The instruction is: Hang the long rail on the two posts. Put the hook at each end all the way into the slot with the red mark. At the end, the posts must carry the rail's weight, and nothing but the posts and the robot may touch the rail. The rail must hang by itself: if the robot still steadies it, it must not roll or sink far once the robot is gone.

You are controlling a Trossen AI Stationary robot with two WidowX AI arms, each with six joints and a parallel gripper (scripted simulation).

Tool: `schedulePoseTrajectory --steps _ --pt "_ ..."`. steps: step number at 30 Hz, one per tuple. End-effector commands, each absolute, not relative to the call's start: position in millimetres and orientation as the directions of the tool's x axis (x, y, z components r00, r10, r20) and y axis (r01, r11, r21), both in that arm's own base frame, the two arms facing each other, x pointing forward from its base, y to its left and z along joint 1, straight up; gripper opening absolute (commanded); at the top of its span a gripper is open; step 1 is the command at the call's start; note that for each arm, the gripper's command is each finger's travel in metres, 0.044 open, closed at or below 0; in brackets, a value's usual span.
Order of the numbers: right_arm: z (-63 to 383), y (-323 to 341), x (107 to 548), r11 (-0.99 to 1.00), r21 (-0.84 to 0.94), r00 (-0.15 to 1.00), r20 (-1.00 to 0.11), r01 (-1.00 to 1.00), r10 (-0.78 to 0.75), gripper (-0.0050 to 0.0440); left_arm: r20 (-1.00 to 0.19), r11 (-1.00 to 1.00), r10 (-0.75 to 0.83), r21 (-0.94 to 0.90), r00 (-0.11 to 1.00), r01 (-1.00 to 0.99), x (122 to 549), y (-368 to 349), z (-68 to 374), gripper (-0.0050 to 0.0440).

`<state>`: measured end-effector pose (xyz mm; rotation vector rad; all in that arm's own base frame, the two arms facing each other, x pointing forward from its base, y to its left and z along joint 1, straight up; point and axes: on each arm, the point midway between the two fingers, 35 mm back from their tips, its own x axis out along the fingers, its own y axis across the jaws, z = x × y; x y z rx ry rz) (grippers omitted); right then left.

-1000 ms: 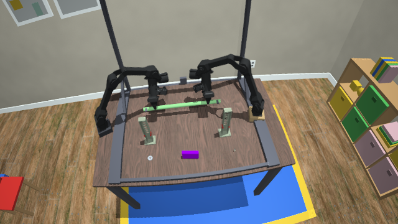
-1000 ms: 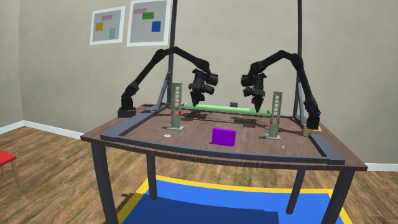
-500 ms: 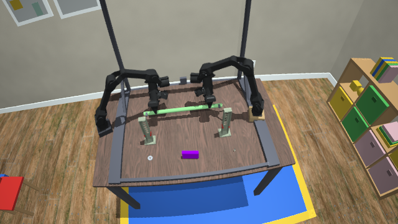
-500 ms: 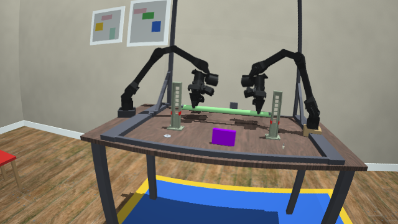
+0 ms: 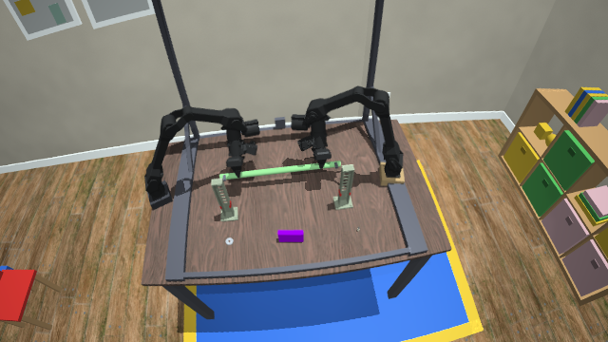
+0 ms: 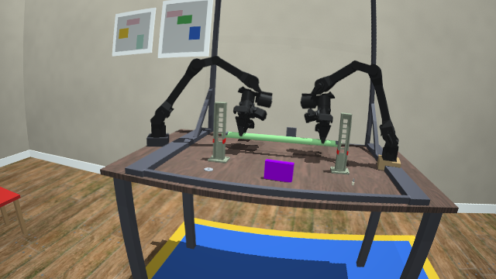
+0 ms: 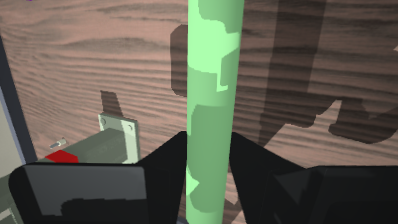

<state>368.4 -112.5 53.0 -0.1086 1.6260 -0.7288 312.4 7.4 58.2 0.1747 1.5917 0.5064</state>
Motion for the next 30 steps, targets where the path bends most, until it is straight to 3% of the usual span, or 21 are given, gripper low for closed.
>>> schedulePoseTrajectory --steps 1,30 --pt "68.3 -114.8 369.8 0.79 -0.505 -0.175 -0.863 0.348 -0.475 -0.005 -0.909 0.887 0.412 0.415 -0.06 -0.205 314.6 9.8 70.0 -0.005" --pt "68.7 -172.0 352.5 0.787 -0.509 -0.176 -0.86 0.348 -0.479 -0.005 -0.907 0.884 0.417 0.42 -0.061 -0.205 296.2 67.3 68.1 -0.005"
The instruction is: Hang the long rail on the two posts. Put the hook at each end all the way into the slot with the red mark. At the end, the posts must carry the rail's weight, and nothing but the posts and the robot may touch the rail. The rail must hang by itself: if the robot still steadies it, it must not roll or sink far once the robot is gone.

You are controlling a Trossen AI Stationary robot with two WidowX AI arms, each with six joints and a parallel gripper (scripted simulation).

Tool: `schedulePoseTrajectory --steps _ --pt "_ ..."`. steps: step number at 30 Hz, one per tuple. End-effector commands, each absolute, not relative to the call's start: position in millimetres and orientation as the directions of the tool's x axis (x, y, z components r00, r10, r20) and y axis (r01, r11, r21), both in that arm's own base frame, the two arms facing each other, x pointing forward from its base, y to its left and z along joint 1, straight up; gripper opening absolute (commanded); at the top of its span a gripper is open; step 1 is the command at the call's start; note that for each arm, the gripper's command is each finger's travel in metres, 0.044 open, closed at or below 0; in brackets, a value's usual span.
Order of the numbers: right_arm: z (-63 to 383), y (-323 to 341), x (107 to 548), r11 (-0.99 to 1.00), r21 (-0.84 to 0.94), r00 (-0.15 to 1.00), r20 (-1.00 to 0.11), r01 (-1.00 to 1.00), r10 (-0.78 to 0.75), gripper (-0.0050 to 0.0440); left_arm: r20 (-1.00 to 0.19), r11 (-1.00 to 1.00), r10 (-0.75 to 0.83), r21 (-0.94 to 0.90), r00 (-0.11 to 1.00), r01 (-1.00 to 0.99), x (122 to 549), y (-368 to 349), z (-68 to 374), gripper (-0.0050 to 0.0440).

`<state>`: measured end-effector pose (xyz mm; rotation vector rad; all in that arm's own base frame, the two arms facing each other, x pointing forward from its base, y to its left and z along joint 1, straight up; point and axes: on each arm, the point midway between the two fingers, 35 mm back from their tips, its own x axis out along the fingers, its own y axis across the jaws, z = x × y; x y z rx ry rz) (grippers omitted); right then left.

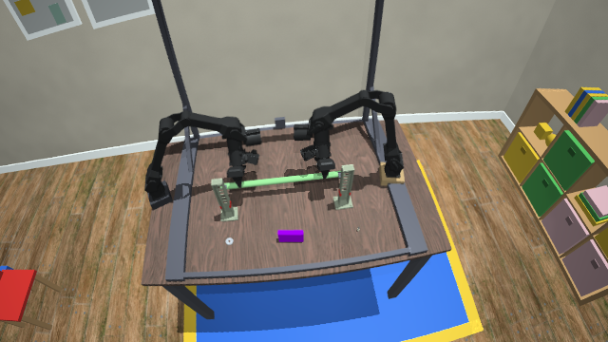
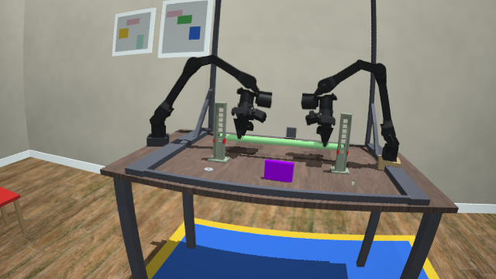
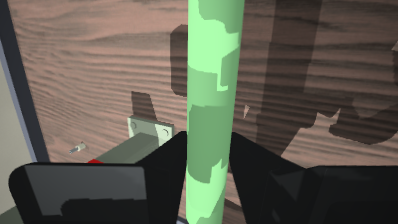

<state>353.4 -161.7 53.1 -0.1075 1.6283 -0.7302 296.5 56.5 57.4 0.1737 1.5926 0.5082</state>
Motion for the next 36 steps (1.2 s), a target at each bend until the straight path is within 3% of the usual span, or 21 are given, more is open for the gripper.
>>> schedulePoseTrajectory --steps 1,36 --pt "68.7 -172.0 352.5 0.787 -0.509 -0.176 -0.86 0.348 -0.479 -0.005 -0.907 0.884 0.417 0.42 -0.061 -0.205 296.2 67.3 68.1 -0.005" --pt "69.6 -201.4 342.9 0.786 -0.512 -0.176 -0.859 0.347 -0.481 -0.005 -0.906 0.883 0.419 0.423 -0.061 -0.205 287.3 97.3 67.0 -0.005"
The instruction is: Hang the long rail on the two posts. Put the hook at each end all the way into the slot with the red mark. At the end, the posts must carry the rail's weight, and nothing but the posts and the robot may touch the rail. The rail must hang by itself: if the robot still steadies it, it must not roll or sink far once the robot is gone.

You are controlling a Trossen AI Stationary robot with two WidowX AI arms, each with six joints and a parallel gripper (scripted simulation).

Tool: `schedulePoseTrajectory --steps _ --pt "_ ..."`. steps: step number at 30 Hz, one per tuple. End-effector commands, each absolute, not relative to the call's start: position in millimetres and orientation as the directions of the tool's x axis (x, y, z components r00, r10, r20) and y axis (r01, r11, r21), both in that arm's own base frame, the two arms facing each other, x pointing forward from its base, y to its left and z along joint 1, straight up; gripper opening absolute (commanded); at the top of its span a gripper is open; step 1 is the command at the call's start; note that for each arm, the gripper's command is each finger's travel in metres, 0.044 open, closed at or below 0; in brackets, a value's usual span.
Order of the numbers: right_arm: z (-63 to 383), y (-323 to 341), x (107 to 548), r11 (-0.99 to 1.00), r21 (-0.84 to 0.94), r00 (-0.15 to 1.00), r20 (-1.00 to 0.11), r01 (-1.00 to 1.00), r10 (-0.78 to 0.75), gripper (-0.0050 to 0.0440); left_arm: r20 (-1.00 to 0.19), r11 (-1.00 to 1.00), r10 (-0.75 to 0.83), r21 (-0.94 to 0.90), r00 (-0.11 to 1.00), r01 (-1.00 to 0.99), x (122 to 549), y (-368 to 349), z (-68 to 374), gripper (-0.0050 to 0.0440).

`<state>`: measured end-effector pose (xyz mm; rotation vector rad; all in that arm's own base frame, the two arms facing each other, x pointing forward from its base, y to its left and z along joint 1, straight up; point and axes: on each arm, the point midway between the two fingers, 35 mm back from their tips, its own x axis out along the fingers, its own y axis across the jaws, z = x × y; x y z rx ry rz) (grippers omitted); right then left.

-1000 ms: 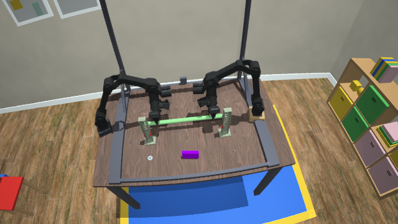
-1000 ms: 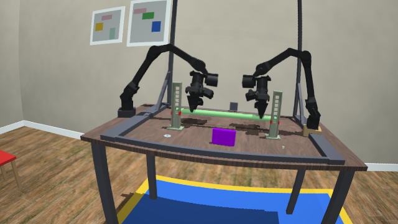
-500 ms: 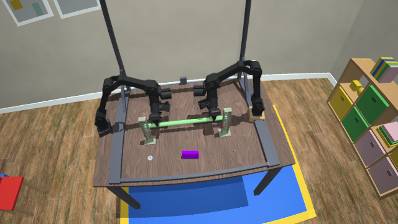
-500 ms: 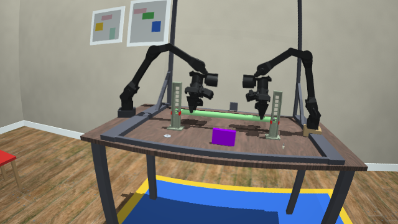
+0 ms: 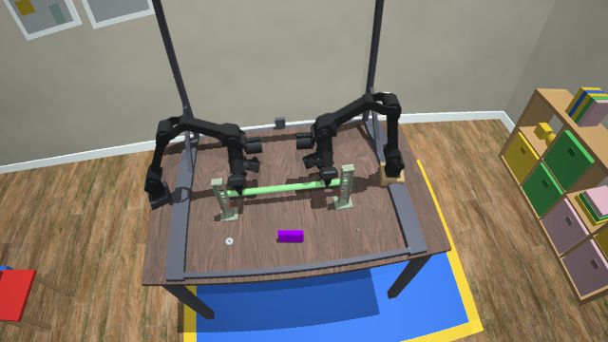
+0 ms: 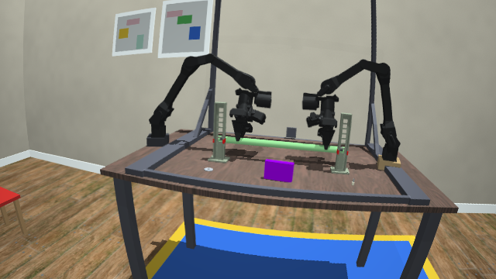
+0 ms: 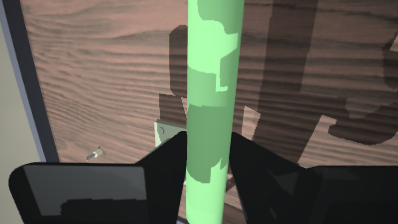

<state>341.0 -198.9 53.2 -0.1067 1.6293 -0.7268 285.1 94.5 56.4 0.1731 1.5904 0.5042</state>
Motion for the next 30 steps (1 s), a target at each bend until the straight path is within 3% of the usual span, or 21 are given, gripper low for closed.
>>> schedulePoseTrajectory --steps 1,30 --pt "69.6 -201.4 342.9 0.786 -0.512 -0.176 -0.859 0.347 -0.481 -0.005 -0.906 0.883 0.419 0.423 -0.061 -0.205 287.3 97.3 67.0 -0.005" --pt "70.1 -222.7 334.1 0.785 -0.513 -0.177 -0.858 0.347 -0.483 -0.005 -0.905 0.882 0.421 0.425 -0.062 -0.205 282.4 119.9 67.1 -0.005"
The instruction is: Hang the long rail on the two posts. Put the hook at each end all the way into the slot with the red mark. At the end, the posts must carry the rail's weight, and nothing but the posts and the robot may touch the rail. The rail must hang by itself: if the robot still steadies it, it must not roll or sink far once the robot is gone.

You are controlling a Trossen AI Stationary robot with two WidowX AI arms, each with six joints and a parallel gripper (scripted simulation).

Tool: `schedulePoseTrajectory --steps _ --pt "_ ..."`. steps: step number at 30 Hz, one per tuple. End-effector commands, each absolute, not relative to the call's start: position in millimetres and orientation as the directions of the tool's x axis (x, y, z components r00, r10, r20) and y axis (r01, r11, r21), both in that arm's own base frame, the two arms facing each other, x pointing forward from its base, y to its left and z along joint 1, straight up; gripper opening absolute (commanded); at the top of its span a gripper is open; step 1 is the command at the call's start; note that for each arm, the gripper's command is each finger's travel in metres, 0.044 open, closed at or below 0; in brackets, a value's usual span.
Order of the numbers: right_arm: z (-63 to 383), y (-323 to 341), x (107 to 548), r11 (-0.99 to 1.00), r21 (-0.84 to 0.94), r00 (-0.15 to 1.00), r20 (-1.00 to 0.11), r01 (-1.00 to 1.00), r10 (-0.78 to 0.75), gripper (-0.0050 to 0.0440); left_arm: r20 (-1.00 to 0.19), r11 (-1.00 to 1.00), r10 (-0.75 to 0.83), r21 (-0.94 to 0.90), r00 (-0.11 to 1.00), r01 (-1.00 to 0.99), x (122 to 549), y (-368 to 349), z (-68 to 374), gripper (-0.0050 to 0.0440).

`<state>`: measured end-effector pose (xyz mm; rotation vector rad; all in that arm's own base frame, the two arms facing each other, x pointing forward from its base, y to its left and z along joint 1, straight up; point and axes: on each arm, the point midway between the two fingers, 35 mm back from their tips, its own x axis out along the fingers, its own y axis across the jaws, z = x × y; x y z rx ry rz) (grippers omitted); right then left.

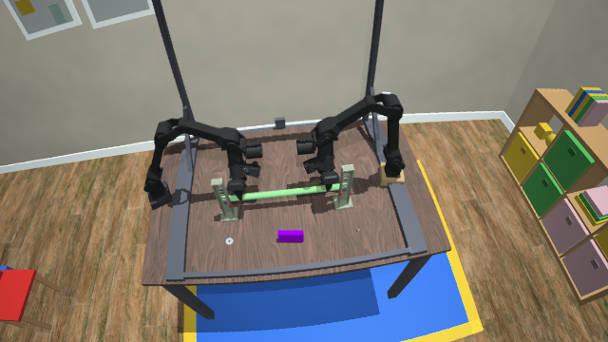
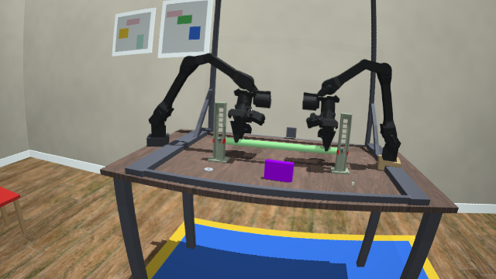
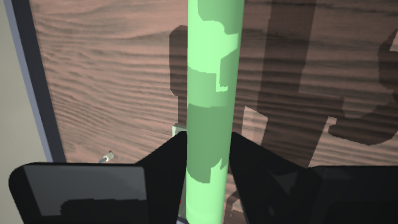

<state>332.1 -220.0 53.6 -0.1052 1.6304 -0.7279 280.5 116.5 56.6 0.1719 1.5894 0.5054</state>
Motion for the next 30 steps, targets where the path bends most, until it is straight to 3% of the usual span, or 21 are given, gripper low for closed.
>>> schedulePoseTrajectory --steps 1,30 --pt "70.1 -222.7 334.1 0.785 -0.513 -0.177 -0.858 0.347 -0.483 -0.005 -0.905 0.882 0.421 0.425 -0.062 -0.205 282.4 119.9 67.1 -0.005" --pt "59.9 -226.8 332.6 0.785 -0.514 -0.177 -0.858 0.347 -0.483 -0.005 -0.905 0.882 0.422 0.425 -0.062 -0.205 281.7 124.2 56.8 -0.005"
